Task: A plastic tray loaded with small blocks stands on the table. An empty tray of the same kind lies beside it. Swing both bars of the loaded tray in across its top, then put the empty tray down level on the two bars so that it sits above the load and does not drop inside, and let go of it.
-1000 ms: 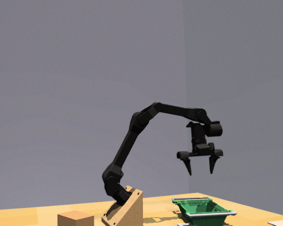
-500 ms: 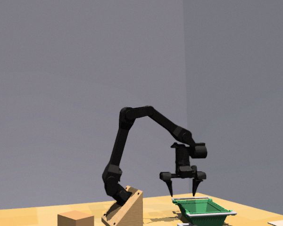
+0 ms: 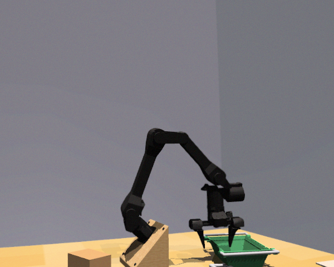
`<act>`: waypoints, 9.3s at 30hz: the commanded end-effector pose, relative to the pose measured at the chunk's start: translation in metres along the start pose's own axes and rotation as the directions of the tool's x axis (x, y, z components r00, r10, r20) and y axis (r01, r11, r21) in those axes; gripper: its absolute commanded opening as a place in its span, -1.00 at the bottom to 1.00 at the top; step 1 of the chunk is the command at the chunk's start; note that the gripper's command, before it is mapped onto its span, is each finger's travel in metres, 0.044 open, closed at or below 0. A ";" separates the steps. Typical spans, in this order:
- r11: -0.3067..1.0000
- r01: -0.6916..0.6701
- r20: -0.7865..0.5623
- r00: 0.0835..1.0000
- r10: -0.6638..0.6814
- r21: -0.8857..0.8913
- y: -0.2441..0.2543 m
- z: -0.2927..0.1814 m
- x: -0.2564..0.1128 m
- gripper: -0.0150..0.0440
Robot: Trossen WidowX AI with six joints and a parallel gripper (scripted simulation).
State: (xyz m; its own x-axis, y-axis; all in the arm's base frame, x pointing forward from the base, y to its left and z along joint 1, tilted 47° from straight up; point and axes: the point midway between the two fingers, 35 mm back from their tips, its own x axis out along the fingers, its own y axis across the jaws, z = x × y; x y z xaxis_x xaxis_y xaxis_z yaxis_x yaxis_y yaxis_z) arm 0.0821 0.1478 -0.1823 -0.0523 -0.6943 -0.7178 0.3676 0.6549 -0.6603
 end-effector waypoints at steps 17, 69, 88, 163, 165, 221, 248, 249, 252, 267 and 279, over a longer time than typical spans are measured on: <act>1.000 0.019 0.004 1.000 -0.019 -0.006 -0.008 0.000 0.035 1.00; 1.000 0.019 0.004 1.000 -0.019 -0.007 -0.004 0.000 0.004 -0.49; 1.000 0.019 0.003 1.000 -0.019 -0.007 -0.005 0.000 -0.046 -0.49; 0.999 0.004 -0.001 1.000 -0.004 0.048 0.086 0.013 -0.147 -0.49; 0.997 0.000 -0.003 1.000 0.000 0.079 0.084 0.022 -0.150 -0.49; 0.537 -0.017 0.008 1.000 0.020 0.843 -0.055 0.268 -0.166 -0.49; 0.216 -0.008 0.015 0.999 -0.031 0.976 -0.141 0.326 -0.147 -0.49; 0.216 -0.008 0.015 0.999 -0.031 0.976 -0.141 0.326 -0.147 -0.49; 0.216 -0.008 0.015 0.999 -0.031 0.976 -0.141 0.326 -0.147 -0.49; 0.216 -0.008 0.015 0.999 -0.031 0.976 -0.141 0.326 -0.147 -0.49; 0.216 -0.008 0.015 0.999 -0.031 0.976 -0.142 0.326 -0.147 -0.49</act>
State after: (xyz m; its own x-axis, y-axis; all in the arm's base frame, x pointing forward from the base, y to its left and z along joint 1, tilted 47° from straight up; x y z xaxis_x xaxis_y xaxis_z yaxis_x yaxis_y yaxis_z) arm 0.3400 0.0573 0.0848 -0.0681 -0.7164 -0.6944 0.9859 -0.1548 0.0631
